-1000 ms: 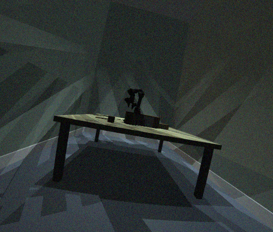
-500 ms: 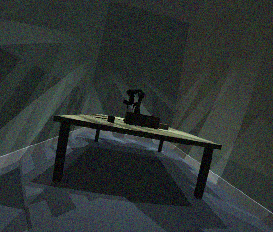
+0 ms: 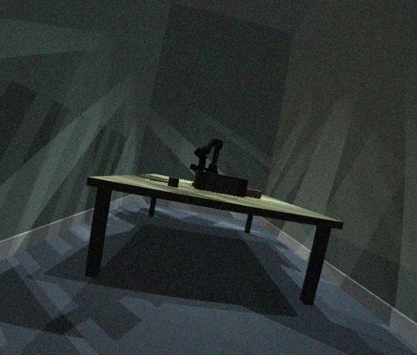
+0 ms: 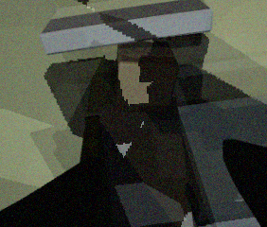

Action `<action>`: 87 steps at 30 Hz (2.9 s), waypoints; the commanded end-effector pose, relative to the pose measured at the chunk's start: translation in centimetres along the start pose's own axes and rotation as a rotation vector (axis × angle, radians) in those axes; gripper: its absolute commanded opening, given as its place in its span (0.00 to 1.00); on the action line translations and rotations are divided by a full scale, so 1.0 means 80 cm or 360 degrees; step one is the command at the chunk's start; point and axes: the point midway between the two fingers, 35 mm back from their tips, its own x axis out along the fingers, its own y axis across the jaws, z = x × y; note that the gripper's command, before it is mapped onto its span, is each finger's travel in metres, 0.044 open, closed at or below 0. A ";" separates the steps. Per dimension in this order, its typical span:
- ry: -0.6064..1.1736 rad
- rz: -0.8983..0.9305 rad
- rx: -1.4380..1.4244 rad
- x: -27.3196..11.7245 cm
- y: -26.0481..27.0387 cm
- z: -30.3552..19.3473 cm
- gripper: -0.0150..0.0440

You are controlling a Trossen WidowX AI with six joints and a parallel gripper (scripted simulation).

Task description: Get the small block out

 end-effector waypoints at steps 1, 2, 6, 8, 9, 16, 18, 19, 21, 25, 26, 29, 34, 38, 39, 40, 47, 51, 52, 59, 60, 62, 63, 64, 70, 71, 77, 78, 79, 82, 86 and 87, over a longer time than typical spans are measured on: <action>0.0014 0.0003 -0.0003 0.008 -0.001 0.004 0.74; 0.0014 0.0003 -0.0003 0.009 -0.001 0.005 0.74; 0.0014 0.0003 -0.0003 0.017 0.000 0.007 0.74; 0.0014 0.0003 -0.0003 0.020 0.000 0.008 0.74; 0.0014 0.0003 -0.0003 0.022 0.000 0.009 0.74; 0.0014 0.0003 -0.0003 0.036 0.001 0.013 0.74; 0.0014 0.0003 -0.0003 0.040 0.001 0.014 0.74; 0.0014 0.0003 -0.0003 0.042 0.001 0.015 0.74; 0.0014 0.0003 -0.0003 0.045 0.001 0.017 0.74; 0.0014 0.0003 -0.0003 0.053 0.001 0.020 0.74; 0.0014 0.0003 -0.0003 0.055 0.001 0.020 0.74; 0.0014 0.0003 -0.0003 0.060 0.001 0.023 0.74; 0.0014 0.0002 -0.0003 0.069 0.001 0.027 0.74; 0.0014 0.0002 -0.0003 0.076 0.000 0.031 0.74; 0.0014 0.0002 -0.0003 0.077 0.000 0.031 0.74; 0.0014 0.0002 -0.0003 0.078 0.000 0.032 0.74; 0.0014 0.0002 -0.0003 0.078 0.000 0.032 0.51; 0.0014 0.0002 -0.0003 0.078 0.000 0.032 0.40; 0.0014 0.0002 -0.0003 0.078 0.000 0.032 0.39; 0.0020 0.0014 -0.0033 0.048 0.003 0.014 0.25; 0.0020 0.0014 -0.0028 0.041 0.004 0.011 0.25; 0.0021 0.0013 -0.0018 0.028 0.004 0.005 0.25; 0.0021 0.0013 -0.0013 0.022 0.004 0.003 0.25; 0.0021 0.0013 -0.0008 0.015 0.003 0.000 0.25; 0.0022 0.0015 0.0006 0.004 0.003 -0.003 0.25; 0.0022 0.0025 0.0027 0.002 0.003 -0.004 0.25; 0.0034 0.0142 0.0280 -0.033 0.009 -0.012 0.25; 0.0039 0.0162 0.0324 -0.039 0.009 -0.013 0.25; 0.0044 0.0182 0.0368 -0.045 0.010 -0.014 0.25; 0.0064 0.0241 0.0501 -0.063 0.011 -0.017 0.25; 0.0100 0.0318 0.0680 -0.089 0.011 -0.018 0.25; 0.0111 0.0337 0.0725 -0.095 0.011 -0.018 0.25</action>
